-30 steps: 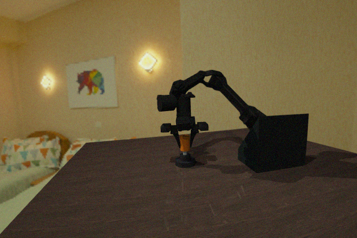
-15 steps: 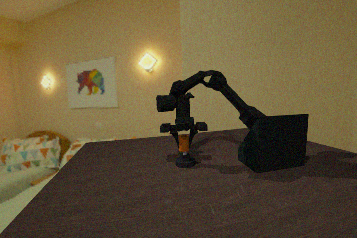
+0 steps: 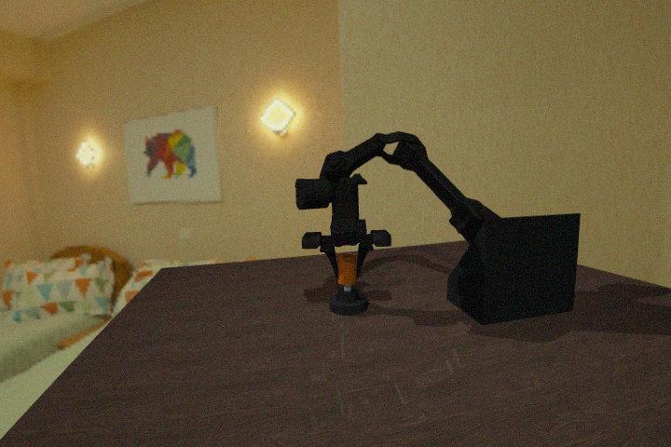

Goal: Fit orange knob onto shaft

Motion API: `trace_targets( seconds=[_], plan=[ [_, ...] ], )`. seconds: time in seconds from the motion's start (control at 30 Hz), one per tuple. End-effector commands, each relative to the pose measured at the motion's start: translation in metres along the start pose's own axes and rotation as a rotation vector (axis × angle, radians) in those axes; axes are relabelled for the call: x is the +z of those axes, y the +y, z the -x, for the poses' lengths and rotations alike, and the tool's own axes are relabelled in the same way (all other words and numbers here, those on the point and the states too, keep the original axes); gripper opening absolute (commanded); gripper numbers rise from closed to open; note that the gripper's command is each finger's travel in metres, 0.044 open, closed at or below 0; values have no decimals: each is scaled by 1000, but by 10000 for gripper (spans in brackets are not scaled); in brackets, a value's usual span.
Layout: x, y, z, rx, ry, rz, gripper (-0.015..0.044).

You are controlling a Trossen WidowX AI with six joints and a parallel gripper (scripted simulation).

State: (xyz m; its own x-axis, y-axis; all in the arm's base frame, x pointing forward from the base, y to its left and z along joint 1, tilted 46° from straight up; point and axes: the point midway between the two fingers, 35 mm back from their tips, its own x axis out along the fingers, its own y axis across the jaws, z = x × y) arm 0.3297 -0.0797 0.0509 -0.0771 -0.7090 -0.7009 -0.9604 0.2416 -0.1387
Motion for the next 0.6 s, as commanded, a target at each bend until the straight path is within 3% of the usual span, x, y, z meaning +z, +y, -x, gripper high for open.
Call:
trace_targets(
  seconds=[0.0, 0.3, 0.57],
  plan=[
    [1, 3, -1, 2, 3, 4, 0],
    [3, 4, 5, 2, 2, 13, 0],
    [4, 3, 5, 2, 2, 213, 0]
  ],
)
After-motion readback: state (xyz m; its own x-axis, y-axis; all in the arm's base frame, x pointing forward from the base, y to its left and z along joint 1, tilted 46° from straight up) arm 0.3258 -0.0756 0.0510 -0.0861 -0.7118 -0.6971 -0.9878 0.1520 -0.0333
